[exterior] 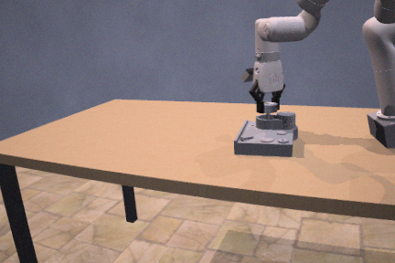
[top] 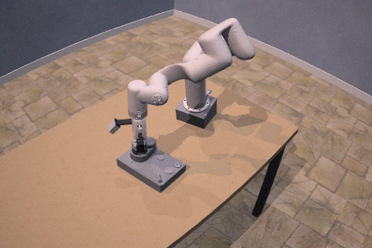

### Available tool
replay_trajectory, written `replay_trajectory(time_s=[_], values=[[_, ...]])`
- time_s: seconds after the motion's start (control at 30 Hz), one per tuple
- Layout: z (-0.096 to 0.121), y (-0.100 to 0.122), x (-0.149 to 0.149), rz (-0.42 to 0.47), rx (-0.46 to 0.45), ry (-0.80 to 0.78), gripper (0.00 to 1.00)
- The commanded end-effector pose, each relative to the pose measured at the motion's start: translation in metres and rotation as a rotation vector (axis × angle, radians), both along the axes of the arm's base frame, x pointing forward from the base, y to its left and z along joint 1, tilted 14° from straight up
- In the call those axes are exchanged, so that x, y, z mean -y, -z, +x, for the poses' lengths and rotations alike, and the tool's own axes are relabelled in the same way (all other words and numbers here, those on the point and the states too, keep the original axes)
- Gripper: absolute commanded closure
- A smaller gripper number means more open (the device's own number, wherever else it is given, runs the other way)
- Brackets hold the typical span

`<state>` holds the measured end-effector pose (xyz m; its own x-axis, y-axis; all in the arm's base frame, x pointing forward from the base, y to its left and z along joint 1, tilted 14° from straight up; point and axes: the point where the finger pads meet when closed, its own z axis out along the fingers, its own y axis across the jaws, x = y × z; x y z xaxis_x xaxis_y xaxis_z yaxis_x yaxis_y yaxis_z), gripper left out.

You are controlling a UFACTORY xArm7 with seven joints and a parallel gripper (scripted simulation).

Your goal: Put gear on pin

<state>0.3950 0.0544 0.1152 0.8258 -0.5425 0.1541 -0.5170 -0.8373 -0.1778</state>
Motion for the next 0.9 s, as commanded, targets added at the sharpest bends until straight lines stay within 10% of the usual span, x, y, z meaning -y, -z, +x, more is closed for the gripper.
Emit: replay_trajectory(time_s=[0.0, 0.87], values=[[0.0010, -0.0008, 0.0001, 0.000, 0.003, 0.001, 1.00], [0.0020, 0.0032, -0.0002, 0.000, 0.003, 0.001, 1.00]])
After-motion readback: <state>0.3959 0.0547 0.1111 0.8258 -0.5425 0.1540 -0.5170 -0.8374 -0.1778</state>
